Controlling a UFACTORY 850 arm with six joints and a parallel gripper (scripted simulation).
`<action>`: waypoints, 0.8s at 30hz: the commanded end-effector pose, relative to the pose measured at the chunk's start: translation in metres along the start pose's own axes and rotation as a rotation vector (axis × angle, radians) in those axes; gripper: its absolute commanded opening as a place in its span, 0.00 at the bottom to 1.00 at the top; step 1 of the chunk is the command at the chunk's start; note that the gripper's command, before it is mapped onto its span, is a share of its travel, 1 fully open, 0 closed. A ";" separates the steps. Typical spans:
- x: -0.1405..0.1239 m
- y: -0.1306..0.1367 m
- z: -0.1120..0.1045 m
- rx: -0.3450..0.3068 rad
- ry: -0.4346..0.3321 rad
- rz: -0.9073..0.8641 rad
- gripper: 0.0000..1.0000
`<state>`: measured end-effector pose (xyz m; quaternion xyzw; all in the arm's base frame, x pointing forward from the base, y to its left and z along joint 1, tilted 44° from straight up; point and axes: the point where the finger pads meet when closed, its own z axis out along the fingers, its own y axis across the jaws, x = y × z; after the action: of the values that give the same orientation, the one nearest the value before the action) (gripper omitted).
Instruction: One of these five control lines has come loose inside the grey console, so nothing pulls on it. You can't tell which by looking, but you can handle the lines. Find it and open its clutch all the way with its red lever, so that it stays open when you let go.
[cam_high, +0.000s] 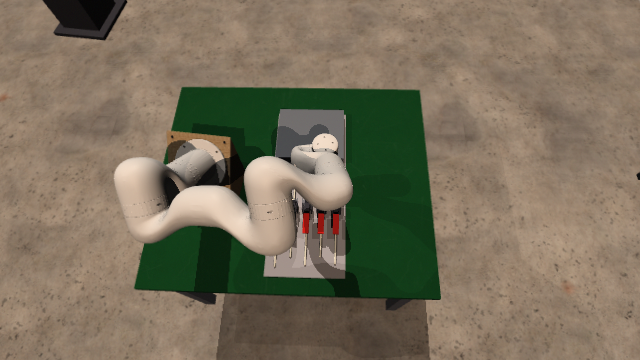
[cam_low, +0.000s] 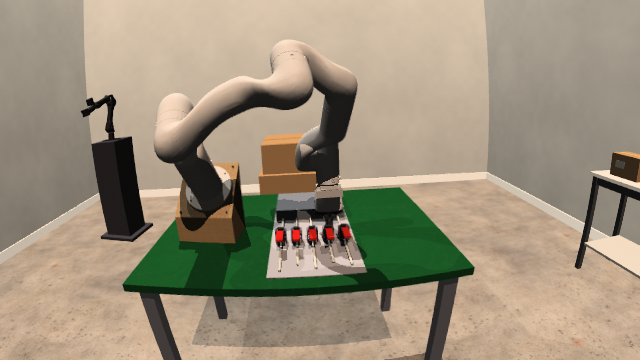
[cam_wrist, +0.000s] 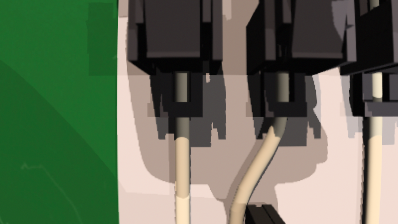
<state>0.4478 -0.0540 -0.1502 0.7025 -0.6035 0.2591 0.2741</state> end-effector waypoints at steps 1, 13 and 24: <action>0.000 -0.003 -0.001 0.001 0.000 0.000 0.00; 0.000 -0.006 -0.001 0.001 0.000 0.000 0.00; 0.000 -0.006 -0.001 0.001 0.000 0.000 0.00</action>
<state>0.4526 -0.0534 -0.1506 0.7025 -0.6035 0.2591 0.2741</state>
